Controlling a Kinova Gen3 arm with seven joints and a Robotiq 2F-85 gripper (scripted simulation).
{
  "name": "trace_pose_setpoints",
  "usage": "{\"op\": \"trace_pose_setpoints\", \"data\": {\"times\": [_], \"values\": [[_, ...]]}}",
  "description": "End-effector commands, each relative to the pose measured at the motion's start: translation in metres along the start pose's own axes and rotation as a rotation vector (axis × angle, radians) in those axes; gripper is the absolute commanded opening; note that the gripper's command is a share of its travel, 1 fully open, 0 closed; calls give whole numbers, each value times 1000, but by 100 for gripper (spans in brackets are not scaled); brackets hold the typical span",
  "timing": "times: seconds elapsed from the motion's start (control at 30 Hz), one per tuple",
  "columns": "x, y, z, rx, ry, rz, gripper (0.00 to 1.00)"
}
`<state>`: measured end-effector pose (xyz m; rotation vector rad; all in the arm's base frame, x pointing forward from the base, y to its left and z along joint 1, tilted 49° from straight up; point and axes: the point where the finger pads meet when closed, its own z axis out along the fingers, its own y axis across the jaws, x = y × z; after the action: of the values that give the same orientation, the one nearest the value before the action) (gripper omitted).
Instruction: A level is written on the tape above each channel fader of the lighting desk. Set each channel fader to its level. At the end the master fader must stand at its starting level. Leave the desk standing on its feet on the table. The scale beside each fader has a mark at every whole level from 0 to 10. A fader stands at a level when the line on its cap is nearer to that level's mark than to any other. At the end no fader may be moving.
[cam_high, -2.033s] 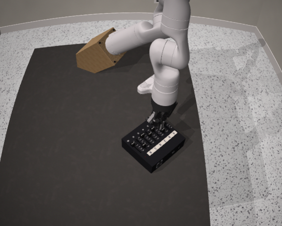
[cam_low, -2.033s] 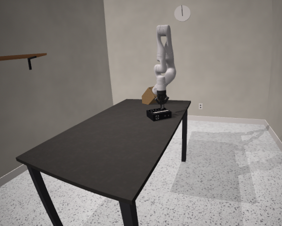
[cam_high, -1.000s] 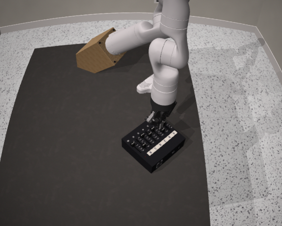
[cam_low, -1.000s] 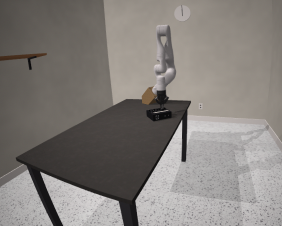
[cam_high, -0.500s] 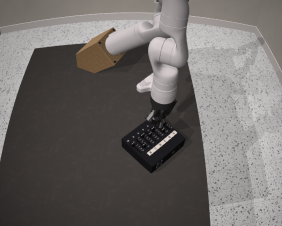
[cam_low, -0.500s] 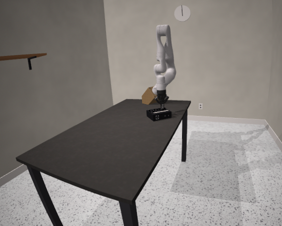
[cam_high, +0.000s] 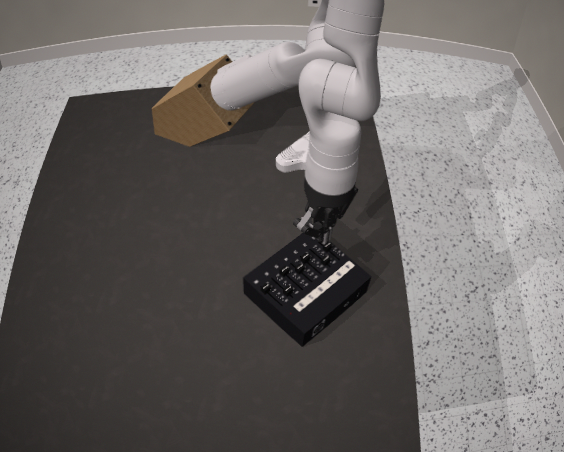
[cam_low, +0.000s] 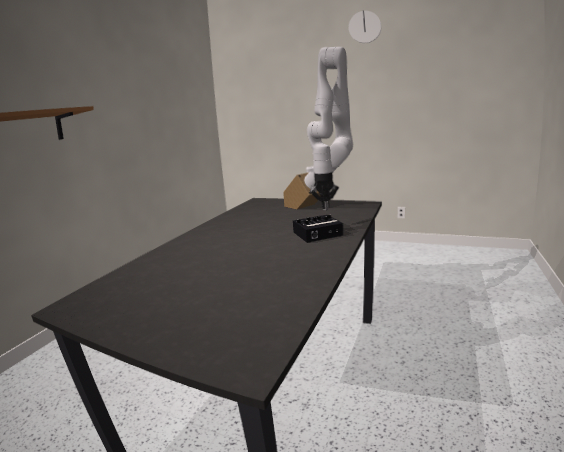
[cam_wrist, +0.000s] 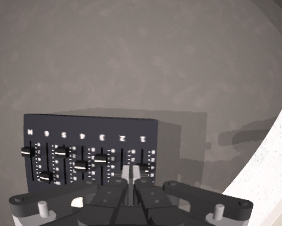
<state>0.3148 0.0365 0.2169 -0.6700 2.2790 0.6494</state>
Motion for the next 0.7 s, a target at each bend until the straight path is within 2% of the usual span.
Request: {"op": "trace_pose_setpoints", "data": {"times": [0.0,0.5,0.6,0.67], "values": [[1,-8,-9,26,-6,16,0],[1,-9,-10,26,-6,16,0],[7,-26,-9,26,-9,15,0],[7,-26,-9,26,-9,15,0]]}}
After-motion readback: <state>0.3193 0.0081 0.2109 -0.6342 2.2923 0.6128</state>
